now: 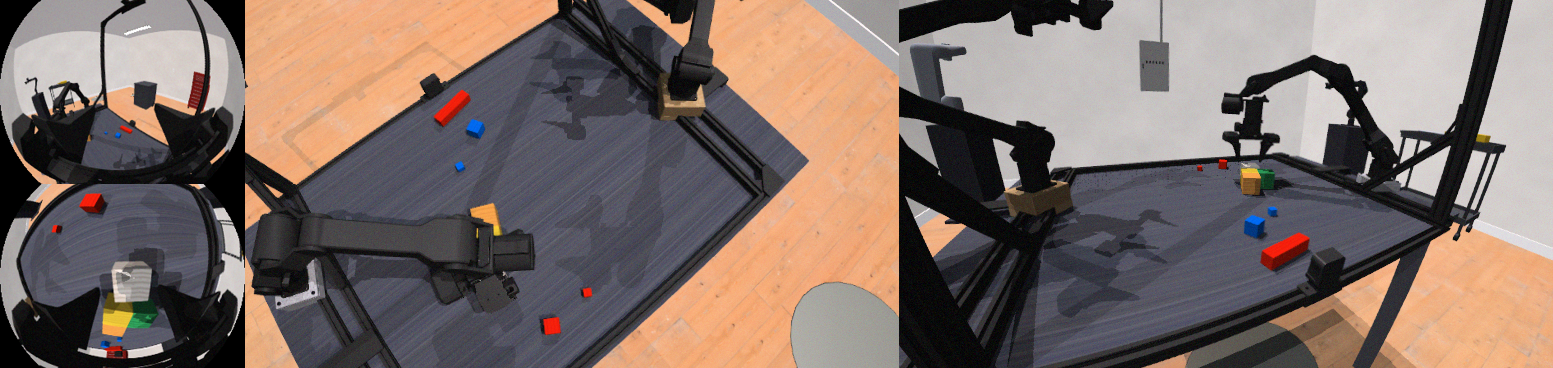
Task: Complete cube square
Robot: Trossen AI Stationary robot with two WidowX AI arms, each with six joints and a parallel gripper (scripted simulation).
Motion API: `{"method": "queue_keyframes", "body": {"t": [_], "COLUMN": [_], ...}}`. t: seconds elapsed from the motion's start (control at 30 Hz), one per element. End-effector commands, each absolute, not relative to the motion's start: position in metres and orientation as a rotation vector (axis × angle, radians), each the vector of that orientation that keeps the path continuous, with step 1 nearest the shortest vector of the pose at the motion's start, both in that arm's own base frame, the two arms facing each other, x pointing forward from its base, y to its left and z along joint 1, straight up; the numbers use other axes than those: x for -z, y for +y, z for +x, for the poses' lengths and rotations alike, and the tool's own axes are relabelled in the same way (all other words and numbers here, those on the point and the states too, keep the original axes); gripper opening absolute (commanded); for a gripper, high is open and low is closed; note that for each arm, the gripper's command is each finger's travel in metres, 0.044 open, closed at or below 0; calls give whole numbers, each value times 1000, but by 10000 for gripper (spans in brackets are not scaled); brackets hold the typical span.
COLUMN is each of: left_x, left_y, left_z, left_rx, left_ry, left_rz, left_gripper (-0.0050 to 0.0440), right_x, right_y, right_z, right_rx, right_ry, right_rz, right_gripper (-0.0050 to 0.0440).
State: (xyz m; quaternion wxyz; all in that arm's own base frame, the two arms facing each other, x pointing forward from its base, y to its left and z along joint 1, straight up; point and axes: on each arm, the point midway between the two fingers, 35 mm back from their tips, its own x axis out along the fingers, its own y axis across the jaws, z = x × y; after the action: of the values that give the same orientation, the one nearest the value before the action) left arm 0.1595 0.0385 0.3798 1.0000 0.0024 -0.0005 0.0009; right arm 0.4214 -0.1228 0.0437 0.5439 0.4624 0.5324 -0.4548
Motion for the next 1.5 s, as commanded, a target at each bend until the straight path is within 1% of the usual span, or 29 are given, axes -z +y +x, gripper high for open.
{"method": "queue_keyframes", "body": {"t": [0.0, 0.8, 1.07, 1.13, 1.37, 1.47], "left_x": [-380, -380, -380, -380, -380, -380], "left_y": [38, 38, 38, 38, 38, 38], "left_z": [159, 159, 159, 159, 159, 159], "left_rx": [0, 0, 0, 0, 0, 0], "left_ry": [-1, -1, -1, -1, -1, -1], "left_rz": [-1, -1, -1, -1, -1, -1], "left_gripper": [400, 400, 400, 400, 400, 400], "right_x": [-30, 6, 8, 8, 8, 8], "right_y": [-122, -122, -122, -122, -122, -122], "right_z": [419, 418, 418, 418, 418, 418], "right_rx": [1089, 1089, 1089, 1089, 1089, 1089], "right_ry": [1282, 1282, 1282, 1282, 1282, 1282], "right_rz": [1089, 1089, 1089, 1089, 1089, 1089], "right_gripper": [372, 372, 372, 324, 278, 271]}}
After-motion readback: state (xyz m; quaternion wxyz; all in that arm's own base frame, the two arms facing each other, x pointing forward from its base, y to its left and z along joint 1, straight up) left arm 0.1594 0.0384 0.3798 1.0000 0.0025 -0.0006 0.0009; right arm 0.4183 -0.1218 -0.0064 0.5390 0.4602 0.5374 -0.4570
